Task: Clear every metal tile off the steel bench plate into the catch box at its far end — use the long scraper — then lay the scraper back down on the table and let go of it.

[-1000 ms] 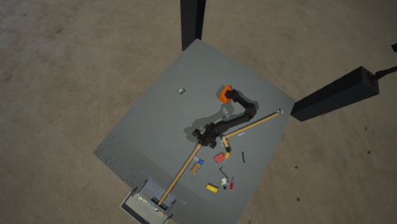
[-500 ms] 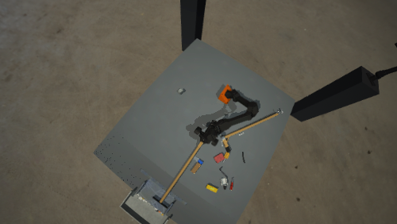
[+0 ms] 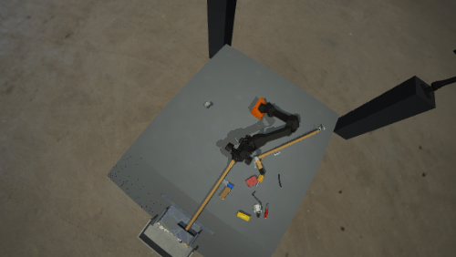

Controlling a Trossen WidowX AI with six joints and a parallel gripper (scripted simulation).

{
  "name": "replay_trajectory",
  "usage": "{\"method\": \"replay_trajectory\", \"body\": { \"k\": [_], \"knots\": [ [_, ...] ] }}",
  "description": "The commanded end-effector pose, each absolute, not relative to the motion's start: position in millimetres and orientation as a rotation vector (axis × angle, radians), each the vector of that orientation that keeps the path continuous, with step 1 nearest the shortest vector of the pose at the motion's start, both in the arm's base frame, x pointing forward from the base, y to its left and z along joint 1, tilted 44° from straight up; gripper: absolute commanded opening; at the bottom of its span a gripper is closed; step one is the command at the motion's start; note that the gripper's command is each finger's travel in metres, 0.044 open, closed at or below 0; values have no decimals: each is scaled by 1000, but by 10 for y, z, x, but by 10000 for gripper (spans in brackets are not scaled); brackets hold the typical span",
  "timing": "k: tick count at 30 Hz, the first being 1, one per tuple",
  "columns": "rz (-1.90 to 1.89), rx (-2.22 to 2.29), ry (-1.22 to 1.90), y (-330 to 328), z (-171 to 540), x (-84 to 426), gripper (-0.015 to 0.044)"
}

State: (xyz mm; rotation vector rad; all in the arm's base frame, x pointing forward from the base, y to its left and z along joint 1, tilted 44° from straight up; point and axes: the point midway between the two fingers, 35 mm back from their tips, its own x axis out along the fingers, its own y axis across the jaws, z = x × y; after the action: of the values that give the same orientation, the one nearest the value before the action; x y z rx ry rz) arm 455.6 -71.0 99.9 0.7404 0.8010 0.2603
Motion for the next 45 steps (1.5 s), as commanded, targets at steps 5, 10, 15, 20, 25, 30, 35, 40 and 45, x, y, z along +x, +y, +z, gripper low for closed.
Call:
{"method": "replay_trajectory", "body": {
  "k": [5,10,15,20,25,30,35,40,45],
  "knots": [
    [258,733,779,-753,1071,4455,0],
    [257,733,779,-745,1071,4384,0],
    [257,734,779,-737,1070,4312,0],
    [256,734,779,-727,1067,4240,0],
    [256,734,779,-716,1064,4168,0],
    [255,734,778,-705,1059,4095,0],
    [255,734,778,-692,1053,4023,0],
    [254,734,778,-679,1045,3950,0],
    [254,735,777,-664,1036,3878,0]
  ]
}}
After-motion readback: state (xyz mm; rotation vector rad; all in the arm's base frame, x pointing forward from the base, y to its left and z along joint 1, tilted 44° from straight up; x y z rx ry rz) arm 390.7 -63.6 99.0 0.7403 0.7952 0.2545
